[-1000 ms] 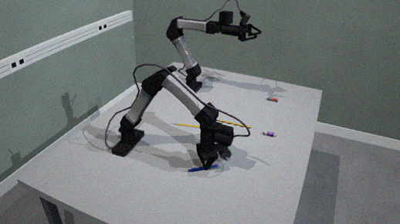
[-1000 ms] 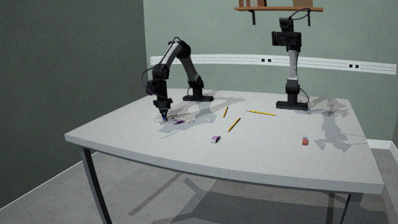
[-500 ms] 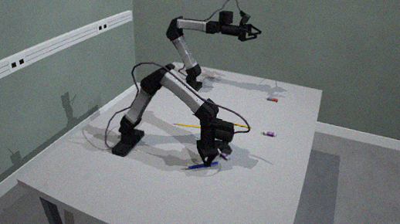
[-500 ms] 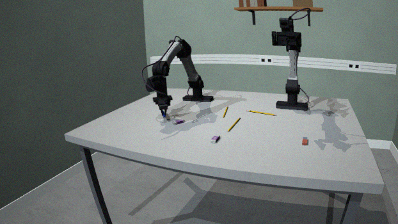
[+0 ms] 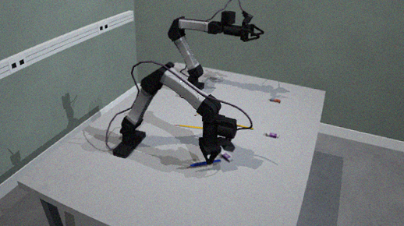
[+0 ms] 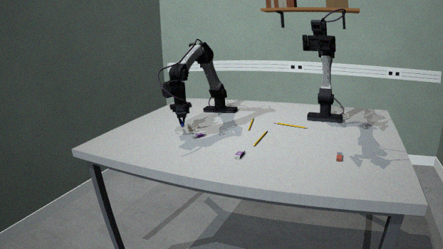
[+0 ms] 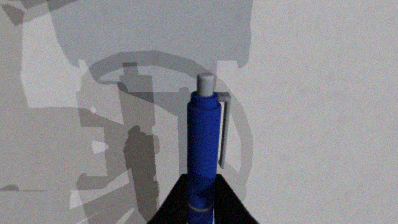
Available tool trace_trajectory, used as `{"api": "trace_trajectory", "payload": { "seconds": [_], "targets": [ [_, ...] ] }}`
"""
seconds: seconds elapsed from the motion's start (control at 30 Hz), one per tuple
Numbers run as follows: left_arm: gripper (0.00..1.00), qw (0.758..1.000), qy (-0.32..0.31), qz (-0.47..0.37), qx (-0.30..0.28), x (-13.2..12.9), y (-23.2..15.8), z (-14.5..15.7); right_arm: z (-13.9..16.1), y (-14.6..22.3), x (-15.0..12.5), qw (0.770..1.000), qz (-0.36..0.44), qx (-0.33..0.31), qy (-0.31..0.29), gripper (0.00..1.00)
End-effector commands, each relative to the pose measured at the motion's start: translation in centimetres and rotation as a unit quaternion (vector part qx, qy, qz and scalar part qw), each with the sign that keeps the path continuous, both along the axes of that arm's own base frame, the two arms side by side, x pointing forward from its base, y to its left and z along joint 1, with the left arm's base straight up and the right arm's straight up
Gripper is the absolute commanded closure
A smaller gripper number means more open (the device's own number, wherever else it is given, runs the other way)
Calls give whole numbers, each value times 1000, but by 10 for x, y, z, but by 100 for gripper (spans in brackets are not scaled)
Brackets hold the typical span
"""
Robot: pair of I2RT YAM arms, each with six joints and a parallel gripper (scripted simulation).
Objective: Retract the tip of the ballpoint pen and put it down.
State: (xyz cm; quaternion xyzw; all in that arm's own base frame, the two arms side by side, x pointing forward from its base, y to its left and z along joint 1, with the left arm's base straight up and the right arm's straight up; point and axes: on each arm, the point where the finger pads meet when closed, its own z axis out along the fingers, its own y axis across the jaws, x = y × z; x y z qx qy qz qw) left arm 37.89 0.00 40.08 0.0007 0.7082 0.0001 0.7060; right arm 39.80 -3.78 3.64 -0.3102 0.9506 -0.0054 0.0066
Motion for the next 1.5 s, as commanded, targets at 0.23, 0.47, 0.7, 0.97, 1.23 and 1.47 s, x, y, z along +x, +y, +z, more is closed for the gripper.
{"api": "trace_trajectory", "payload": {
  "seconds": [0.23,0.47,0.7,0.97,1.23,1.47],
  "targets": [
    [0,1000,-10,0,-4,1,-2,9,28,34,12,997,49,30,-60,86],
    [0,1000,-10,0,-4,1,-2,9,36,66,17,989,92,59,-98,86],
    [0,1000,-10,0,-4,1,-2,9,51,118,15,970,166,100,-147,86],
    [0,1000,-10,0,-4,1,-2,9,65,160,8,947,226,135,-184,86],
    [0,1000,-10,0,-4,1,-2,9,85,214,-11,907,305,181,-229,86],
    [0,1000,-10,0,-4,1,-2,9,102,256,-34,862,371,223,-265,86]
  ]
}}
